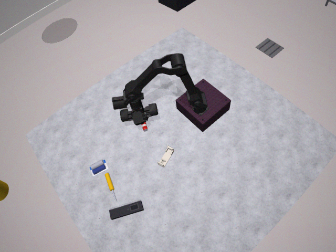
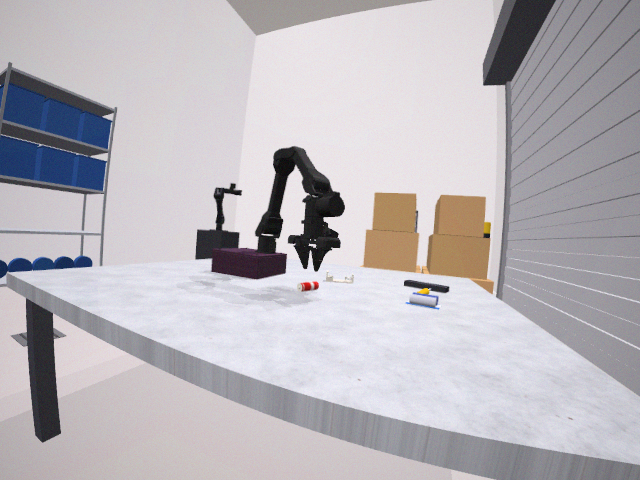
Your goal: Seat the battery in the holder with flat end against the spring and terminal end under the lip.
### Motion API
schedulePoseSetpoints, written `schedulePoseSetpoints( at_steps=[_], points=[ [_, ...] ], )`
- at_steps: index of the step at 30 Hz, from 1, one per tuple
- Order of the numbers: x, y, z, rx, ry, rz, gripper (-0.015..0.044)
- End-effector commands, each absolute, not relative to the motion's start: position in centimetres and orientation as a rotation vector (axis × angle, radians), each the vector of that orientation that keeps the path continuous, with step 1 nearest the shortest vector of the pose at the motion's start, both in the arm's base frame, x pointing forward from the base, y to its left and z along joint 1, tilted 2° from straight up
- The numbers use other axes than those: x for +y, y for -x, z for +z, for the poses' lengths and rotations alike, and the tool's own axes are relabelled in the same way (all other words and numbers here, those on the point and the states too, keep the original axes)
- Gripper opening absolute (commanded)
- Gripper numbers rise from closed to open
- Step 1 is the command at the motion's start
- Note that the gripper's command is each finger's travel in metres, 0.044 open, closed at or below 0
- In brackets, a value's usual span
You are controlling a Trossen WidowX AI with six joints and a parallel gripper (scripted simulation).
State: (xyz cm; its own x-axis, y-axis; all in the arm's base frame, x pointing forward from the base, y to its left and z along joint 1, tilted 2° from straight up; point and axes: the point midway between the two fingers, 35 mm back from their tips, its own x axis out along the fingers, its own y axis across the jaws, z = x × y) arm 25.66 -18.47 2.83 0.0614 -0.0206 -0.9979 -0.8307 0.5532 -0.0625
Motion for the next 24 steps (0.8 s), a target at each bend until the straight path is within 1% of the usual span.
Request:
schedulePoseSetpoints(
  at_steps=[1,8,24],
  points=[
    [-18.6,-25.4,1.9,1.357,0.894,0.826,0.0249],
    [-18.7,-25.4,1.8,1.357,0.894,0.826,0.0249],
    [-18.7,-25.6,-0.8,1.357,0.894,0.826,0.0249]
  ],
)
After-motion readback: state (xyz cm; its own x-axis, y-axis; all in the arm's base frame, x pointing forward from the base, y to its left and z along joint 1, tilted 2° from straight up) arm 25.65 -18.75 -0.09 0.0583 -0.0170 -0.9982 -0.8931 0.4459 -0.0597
